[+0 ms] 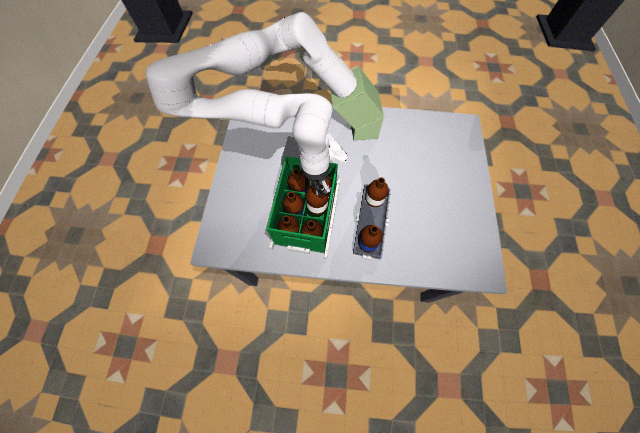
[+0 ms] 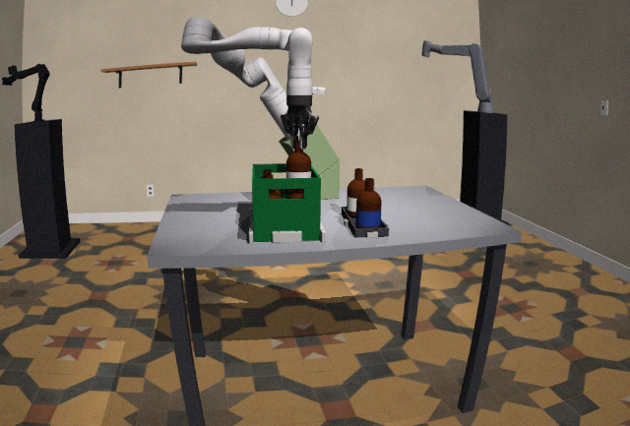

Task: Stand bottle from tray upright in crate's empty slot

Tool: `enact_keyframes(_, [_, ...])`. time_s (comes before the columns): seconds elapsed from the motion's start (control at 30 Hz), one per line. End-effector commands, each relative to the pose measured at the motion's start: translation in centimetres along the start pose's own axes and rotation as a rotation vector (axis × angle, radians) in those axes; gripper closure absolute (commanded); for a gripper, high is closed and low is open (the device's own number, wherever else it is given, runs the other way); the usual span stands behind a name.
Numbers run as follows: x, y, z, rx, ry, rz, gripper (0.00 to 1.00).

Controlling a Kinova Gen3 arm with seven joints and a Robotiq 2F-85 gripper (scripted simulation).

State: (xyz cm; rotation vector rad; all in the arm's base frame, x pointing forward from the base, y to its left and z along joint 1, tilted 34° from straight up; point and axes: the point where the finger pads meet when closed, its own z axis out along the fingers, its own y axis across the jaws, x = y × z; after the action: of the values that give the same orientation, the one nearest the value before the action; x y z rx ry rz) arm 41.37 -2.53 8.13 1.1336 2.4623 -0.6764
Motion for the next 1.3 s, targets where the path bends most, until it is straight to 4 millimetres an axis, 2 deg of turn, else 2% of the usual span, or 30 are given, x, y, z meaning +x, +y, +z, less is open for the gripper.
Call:
enact_keyframes(0.0, [0.0,0.1,0.1,-0.005,-0.001,0.006,1.0])
enact_keyframes(0.67, [0.0,0.1,0.3,-0.005,-0.001,0.006,1.0])
enact_keyframes(1.27, [0.0,0.0,1.6,-0.005,-0.001,0.006,1.0])
